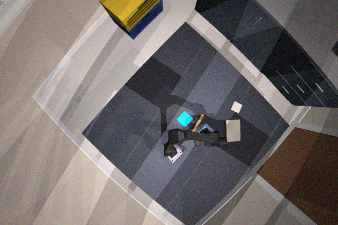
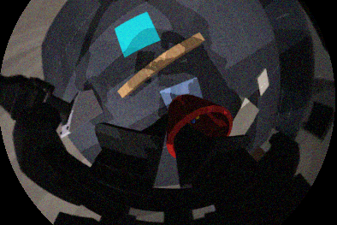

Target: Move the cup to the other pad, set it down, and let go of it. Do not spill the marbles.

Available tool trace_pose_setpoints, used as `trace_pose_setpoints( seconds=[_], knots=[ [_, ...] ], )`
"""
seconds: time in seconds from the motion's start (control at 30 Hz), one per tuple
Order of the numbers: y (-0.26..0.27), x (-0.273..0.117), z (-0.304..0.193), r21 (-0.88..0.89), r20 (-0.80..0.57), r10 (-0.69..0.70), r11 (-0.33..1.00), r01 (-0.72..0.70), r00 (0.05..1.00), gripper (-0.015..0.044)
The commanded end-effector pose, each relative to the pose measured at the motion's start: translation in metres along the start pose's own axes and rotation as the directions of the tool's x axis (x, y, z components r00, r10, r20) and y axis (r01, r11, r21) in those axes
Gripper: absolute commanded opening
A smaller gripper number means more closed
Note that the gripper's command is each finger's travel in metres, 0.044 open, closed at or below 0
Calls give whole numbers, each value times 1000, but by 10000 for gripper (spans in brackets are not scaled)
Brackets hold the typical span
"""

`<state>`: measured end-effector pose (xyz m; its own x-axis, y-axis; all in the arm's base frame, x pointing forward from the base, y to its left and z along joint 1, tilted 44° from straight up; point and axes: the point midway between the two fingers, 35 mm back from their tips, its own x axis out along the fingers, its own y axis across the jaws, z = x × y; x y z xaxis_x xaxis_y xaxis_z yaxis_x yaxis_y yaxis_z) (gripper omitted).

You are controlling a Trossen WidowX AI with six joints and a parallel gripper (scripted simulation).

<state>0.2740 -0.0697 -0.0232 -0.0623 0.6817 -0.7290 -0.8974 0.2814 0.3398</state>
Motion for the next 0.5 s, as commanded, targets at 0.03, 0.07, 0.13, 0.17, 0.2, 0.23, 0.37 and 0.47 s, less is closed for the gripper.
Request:
trace_pose_setpoints(
  seconds=[0.03, 0.07, 0.13, 0.17, 0.2, 0.23, 0.37, 0.47],
  knots=[
    [4, 0, 4, 1, 0, 0, 1000, 0, 1000, 0],
    [5, 0, 6, 1, 0, 0, 1000, 0, 1000, 0],
    [7, 0, 9, 0, -1, 0, 1000, 0, 1000, 0],
    [9, -1, 10, 0, -1, 0, 1000, 0, 1000, 0],
    [10, -1, 12, 0, -1, 0, 1000, 0, 1000, 0],
    [11, -1, 13, -1, -2, 0, 1000, 0, 1000, 0],
    [16, -1, 20, -1, -2, 0, 1000, 0, 1000, 0],
    [19, -2, 24, -2, -2, 0, 1000, 0, 1000, 0]
  ],
)
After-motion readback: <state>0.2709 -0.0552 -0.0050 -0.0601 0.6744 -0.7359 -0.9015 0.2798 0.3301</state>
